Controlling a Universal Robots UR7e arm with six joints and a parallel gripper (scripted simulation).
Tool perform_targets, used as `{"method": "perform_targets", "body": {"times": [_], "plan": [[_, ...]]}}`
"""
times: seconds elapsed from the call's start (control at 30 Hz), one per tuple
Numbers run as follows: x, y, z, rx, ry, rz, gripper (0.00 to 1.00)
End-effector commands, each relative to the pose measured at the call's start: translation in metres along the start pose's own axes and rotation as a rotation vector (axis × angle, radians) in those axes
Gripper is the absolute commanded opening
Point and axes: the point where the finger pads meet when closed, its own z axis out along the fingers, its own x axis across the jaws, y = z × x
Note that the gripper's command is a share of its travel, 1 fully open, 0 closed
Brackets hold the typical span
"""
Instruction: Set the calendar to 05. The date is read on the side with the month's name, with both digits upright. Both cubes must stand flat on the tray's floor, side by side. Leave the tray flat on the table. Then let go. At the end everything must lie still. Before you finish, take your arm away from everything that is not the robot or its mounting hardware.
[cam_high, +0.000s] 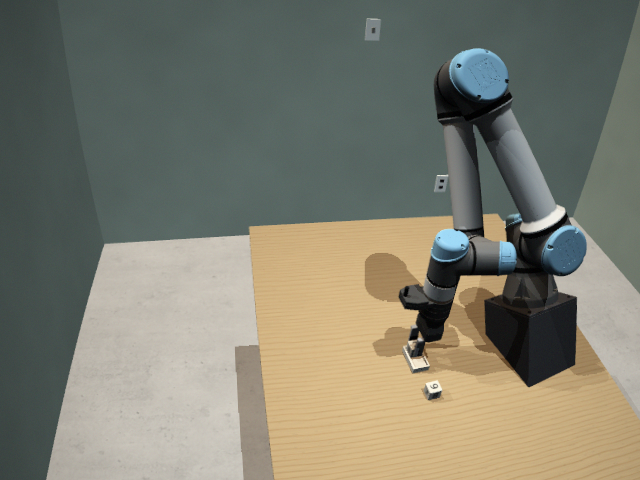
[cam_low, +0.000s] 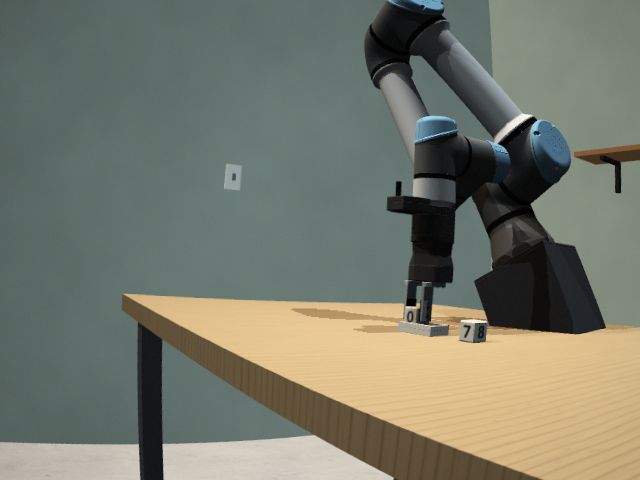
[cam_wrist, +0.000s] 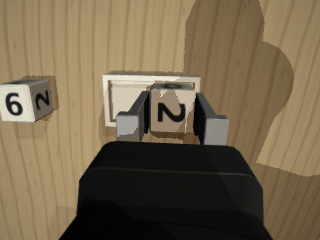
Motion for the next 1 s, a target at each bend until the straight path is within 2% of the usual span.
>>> {"method": "perform_targets", "body": {"times": [0.0, 0.97], "plan": [[0.0, -0.0002, -0.0002, 0.001, 0.0, 0.0, 0.6], [0.0, -0.0002, -0.0002, 0.001, 0.0, 0.0, 0.6]]}}
